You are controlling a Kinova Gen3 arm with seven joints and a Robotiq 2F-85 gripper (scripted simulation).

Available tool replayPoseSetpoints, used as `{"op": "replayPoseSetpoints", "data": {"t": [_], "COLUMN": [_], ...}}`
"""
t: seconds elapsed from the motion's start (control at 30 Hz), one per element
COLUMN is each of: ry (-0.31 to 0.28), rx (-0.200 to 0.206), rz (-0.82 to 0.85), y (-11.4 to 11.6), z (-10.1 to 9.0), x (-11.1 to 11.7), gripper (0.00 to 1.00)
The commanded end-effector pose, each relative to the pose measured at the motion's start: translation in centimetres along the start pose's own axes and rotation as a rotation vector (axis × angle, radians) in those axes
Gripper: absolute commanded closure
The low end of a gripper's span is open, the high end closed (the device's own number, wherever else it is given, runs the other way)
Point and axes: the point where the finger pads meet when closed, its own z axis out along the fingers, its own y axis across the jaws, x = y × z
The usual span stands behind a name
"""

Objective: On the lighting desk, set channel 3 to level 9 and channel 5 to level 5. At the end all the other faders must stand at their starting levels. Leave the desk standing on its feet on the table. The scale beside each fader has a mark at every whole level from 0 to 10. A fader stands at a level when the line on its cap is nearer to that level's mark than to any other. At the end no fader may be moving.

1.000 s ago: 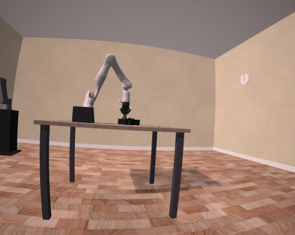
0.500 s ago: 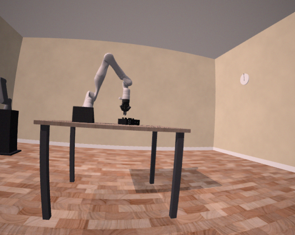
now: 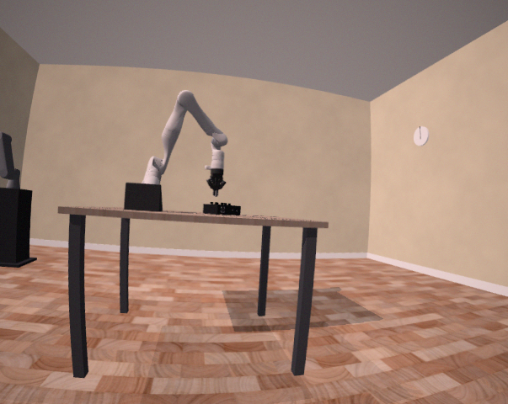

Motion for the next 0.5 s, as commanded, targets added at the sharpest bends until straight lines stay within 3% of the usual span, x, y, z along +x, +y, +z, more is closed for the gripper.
{"op": "replayPoseSetpoints", "data": {"t": [0.0, 0.03, 0.07, 0.47], "ry": [-0.001, -0.001, -0.001, -0.001], "rx": [-0.001, -0.001, -0.001, -0.001], "rz": [0.001, 0.001, 0.001, 0.001], "y": [0.0, 0.0, 0.0, 0.0], "z": [0.0, 0.0, -0.1, -2.1], "x": [0.0, 0.0, 0.0, 0.0], "gripper": [1.0, 1.0, 0.0, 0.0]}}
